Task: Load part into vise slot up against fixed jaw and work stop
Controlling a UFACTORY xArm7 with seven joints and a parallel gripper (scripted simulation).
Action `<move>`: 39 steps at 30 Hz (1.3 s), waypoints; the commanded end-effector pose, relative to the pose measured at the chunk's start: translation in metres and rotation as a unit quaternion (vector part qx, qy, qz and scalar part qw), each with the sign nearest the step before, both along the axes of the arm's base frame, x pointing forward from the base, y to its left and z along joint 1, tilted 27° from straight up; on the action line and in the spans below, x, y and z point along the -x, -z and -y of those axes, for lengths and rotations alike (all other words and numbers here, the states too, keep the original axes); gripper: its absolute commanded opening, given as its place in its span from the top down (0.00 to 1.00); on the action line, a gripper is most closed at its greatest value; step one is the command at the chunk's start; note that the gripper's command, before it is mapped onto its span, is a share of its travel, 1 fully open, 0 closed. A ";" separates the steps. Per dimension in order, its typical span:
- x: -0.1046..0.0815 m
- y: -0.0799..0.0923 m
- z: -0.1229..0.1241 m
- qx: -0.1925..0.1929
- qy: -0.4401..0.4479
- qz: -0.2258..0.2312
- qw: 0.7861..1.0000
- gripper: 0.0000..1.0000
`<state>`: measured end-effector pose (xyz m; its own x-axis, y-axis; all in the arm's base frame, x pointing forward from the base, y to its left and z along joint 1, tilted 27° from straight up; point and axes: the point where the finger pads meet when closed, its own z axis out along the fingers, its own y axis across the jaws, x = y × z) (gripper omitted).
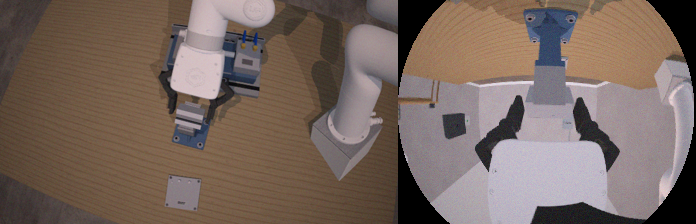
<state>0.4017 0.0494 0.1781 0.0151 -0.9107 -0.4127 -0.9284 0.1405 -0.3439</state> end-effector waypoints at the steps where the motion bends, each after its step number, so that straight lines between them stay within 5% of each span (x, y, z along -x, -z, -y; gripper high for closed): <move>1: -0.001 -0.001 0.000 0.000 -0.001 0.001 1.000 0.11; 39: -0.001 0.002 0.001 0.000 -0.001 0.001 1.000 0.11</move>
